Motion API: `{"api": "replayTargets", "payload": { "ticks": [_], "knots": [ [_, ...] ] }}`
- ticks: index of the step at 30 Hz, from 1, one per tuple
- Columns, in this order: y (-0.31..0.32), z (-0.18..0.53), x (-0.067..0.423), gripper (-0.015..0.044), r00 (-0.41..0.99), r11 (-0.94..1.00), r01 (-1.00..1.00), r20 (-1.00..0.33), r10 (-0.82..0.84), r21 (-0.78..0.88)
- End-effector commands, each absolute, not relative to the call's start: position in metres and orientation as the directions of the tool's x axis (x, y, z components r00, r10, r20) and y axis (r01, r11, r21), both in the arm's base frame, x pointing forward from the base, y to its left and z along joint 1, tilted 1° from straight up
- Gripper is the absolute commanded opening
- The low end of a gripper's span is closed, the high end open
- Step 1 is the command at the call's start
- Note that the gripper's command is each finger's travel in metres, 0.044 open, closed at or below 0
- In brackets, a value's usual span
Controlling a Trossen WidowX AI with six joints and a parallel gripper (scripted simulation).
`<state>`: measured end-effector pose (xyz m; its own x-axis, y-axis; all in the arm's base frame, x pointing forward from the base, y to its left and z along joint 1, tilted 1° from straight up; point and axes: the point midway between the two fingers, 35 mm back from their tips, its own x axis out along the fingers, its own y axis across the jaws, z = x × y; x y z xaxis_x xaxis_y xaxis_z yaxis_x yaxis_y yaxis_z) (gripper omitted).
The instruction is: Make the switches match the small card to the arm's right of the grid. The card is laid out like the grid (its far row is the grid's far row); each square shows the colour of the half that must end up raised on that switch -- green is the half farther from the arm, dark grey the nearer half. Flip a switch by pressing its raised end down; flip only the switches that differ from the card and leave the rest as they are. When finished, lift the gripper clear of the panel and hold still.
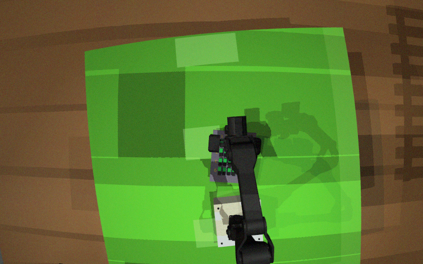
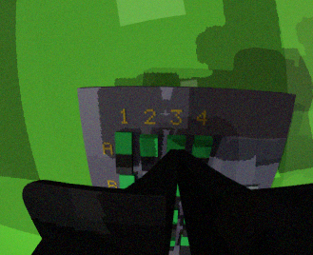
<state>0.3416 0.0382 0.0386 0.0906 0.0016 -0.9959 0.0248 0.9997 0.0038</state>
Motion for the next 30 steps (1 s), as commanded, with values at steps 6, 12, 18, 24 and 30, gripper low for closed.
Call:
{"api": "replayTargets", "payload": {
  "ticks": [6, 12, 18, 24, 30],
  "knots": [
    [0.038, 0.025, 0.340, 0.0000, 0.080, 1.000, 0.026, -0.997, -0.001, 0.001],
    [0.038, 0.021, 0.341, 0.0000, 0.080, 1.000, 0.026, -0.997, -0.001, 0.001],
    [0.038, 0.021, 0.341, 0.0000, 0.080, 1.000, 0.026, -0.997, -0.001, 0.001],
    [0.038, 0.021, 0.341, 0.0000, 0.080, 1.000, 0.026, -0.997, -0.001, 0.001],
    [0.038, 0.021, 0.341, 0.0000, 0.080, 1.000, 0.026, -0.997, -0.001, 0.001]
  ]
}}
